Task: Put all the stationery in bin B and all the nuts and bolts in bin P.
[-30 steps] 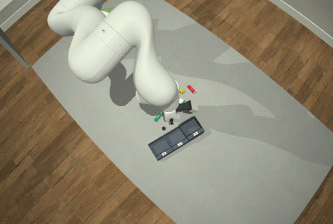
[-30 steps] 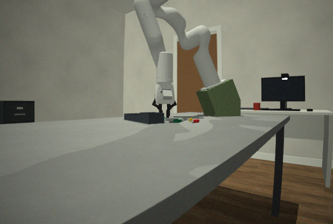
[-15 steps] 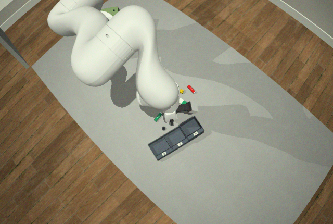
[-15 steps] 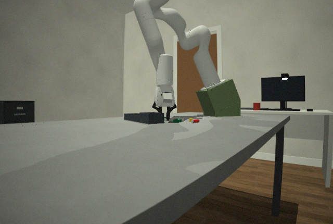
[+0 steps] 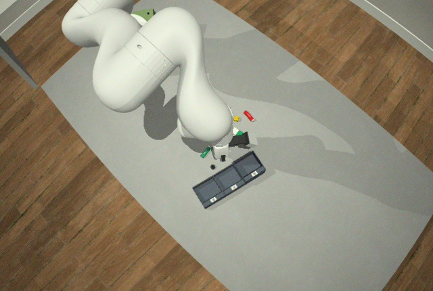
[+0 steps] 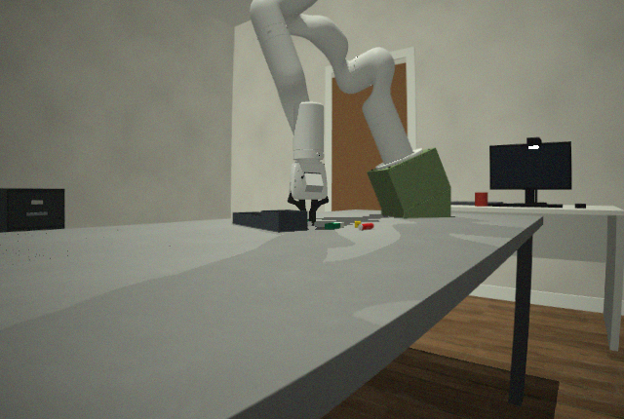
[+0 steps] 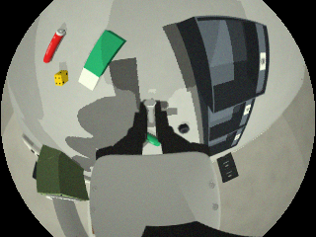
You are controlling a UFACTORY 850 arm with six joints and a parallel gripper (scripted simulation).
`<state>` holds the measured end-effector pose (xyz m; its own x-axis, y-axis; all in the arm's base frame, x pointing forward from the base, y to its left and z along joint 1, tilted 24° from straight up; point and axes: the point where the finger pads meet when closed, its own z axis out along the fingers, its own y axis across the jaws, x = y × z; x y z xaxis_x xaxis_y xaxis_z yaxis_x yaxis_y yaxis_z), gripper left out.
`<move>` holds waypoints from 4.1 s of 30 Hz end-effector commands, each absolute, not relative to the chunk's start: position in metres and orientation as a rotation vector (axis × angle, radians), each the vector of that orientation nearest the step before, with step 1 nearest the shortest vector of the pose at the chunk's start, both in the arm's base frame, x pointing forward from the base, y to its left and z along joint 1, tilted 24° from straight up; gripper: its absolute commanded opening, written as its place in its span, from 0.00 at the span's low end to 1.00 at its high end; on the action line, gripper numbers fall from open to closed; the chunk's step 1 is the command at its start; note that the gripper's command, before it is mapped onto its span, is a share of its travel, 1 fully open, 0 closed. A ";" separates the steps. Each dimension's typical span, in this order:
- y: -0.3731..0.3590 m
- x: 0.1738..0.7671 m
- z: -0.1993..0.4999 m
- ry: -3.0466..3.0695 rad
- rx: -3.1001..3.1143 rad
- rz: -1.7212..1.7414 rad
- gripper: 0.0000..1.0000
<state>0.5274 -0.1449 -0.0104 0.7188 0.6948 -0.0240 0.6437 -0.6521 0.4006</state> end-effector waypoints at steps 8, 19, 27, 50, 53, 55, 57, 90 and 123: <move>-0.145 0.528 -0.010 1.035 2.541 0.186 0.00; -0.145 0.528 -0.010 1.035 2.541 0.186 0.00; -0.141 0.524 0.002 1.035 2.541 0.186 0.00; -0.127 0.512 0.045 1.035 2.541 0.186 0.00; -0.127 0.512 0.045 1.035 2.541 0.186 0.00; -0.127 0.512 0.045 1.035 2.541 0.186 0.00; -0.127 0.512 0.045 1.035 2.541 0.186 0.00; -0.194 0.586 0.099 1.498 2.283 0.077 0.00; -0.193 0.584 0.092 1.498 2.283 0.077 0.00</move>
<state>0.5828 -0.1916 0.0950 0.4221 0.8898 -0.1735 0.8676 -0.3409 0.3621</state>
